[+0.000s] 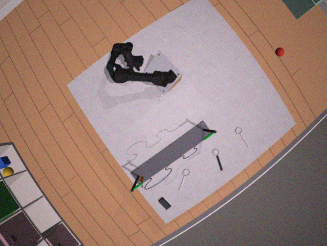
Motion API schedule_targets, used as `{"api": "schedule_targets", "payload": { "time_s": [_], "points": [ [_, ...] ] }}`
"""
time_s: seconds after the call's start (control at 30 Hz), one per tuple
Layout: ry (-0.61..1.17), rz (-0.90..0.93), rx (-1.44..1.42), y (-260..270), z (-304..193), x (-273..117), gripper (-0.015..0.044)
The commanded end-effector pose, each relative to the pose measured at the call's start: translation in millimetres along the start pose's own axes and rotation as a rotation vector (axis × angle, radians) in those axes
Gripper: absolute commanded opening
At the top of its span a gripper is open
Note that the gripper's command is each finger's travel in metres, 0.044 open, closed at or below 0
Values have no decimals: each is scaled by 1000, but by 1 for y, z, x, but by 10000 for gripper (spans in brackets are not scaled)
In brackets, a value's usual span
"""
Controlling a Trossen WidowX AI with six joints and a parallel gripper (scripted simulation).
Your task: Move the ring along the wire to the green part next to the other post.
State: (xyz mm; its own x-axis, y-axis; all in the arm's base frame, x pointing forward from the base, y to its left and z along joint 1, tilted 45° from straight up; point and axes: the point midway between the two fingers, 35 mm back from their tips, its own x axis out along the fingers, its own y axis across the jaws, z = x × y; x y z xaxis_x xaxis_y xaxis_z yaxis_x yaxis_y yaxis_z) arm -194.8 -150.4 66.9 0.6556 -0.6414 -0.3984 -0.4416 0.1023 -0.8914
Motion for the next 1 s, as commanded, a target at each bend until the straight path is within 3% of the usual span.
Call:
{"api": "schedule_targets", "payload": {
  "time_s": [0.0,0.27,0.97],
  "points": [
    [-2,2,-3,0,0,0,374],
    [-53,83,-161,-5,-1,-5,164],
    [-420,468,-1162,-57,-52,15,160]
  ]
}}
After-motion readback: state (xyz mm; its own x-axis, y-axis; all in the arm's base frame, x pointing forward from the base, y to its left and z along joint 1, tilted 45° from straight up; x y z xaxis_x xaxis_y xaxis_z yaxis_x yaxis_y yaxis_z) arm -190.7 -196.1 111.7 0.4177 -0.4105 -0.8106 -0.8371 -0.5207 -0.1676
